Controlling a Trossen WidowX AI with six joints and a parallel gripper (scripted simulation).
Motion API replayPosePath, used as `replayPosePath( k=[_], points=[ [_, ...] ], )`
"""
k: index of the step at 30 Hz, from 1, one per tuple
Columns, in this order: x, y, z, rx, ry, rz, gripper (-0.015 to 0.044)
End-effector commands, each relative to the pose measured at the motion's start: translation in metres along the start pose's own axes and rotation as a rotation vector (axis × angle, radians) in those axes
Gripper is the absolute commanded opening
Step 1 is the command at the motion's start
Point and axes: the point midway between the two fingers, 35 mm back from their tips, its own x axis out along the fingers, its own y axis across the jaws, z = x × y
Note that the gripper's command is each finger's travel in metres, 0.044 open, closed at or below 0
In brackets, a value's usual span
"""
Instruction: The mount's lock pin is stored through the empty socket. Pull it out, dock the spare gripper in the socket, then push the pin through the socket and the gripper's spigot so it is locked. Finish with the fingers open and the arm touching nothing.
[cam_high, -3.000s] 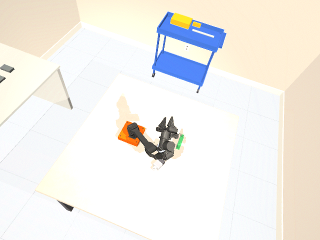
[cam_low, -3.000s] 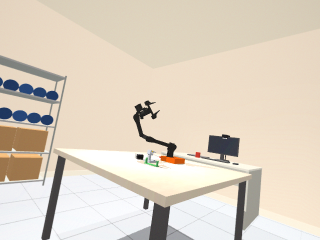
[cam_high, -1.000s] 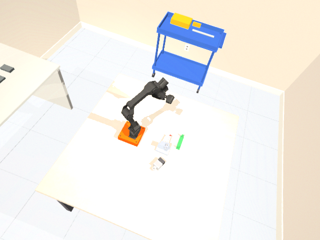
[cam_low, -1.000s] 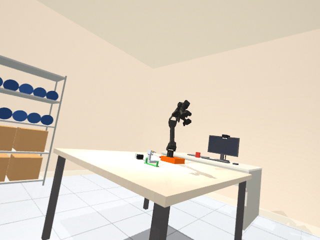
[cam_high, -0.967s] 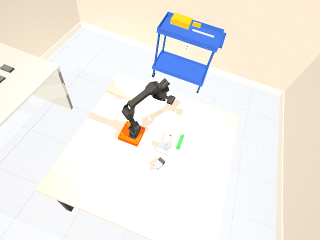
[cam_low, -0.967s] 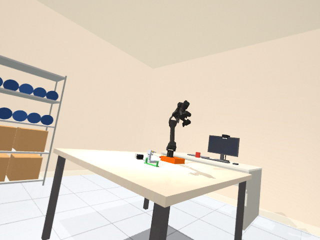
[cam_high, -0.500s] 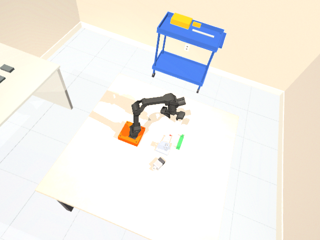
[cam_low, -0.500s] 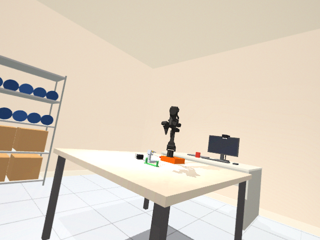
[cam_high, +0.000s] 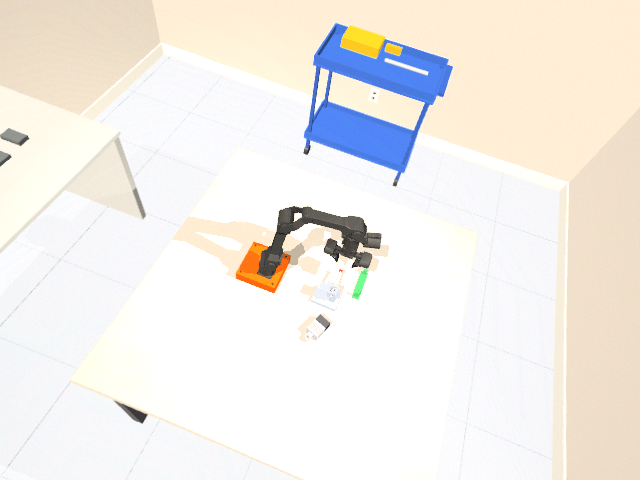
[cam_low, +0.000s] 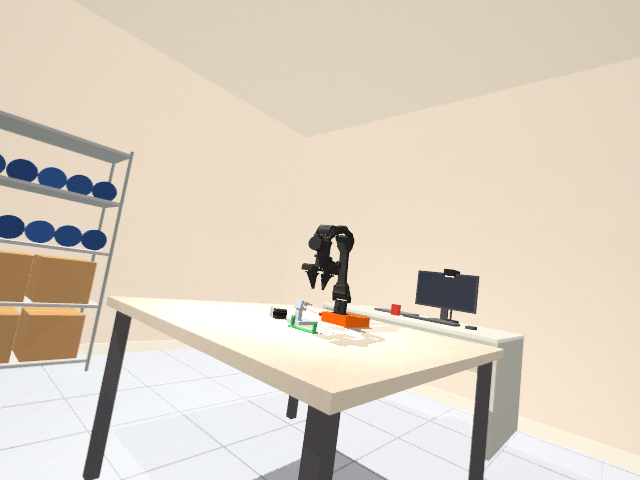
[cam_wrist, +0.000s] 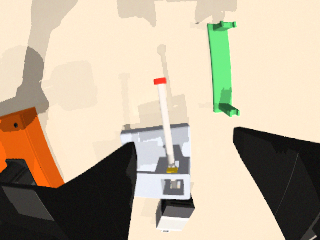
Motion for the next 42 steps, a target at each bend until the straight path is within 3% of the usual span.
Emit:
replayPosePath(
  k=[1, 5, 42],
  points=[
    [0.021, 0.001, 0.003, -0.011, -0.003, 0.007, 0.0300],
    [0.060, 0.005, 0.006, -0.011, -0.004, 0.008, 0.0300],
    [0.117, 0.007, 0.005, -0.011, -0.004, 0.008, 0.0300]
  ],
)
